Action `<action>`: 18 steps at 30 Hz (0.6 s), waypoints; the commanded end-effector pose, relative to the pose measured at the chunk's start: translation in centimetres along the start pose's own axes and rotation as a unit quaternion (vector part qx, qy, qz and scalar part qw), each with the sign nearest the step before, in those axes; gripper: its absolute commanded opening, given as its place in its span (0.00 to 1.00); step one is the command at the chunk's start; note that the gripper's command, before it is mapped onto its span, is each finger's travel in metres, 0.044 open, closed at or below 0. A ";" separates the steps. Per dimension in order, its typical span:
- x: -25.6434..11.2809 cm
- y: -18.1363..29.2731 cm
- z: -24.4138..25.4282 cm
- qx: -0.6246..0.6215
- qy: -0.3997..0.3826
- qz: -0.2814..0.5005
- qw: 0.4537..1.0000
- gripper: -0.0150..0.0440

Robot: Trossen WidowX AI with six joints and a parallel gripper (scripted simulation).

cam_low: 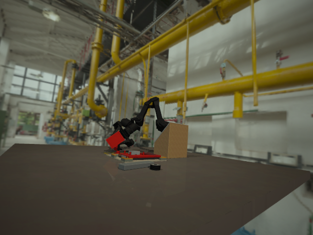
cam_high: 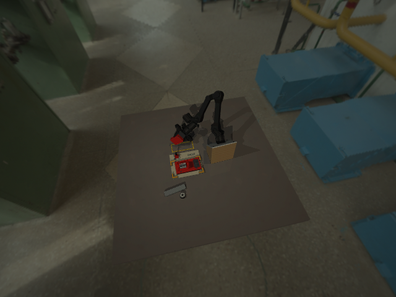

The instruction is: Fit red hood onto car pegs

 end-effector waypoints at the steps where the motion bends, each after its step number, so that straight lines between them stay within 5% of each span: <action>1: 0.1 0.1 -0.3 0.072 -0.002 0.004 0.997 0.25; 18: 0.7 -0.7 -2.5 0.338 0.000 0.004 0.941 0.25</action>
Point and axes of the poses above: the point midway between the two fingers, 35 mm back from their tips, its own x axis out along the fingers, its own z axis across the jaws, y = z × x, the point moved 4 cm from there along -x, back along the fingers, and after that the axes turned 6 degrees about -x, right-handed, at the moved point
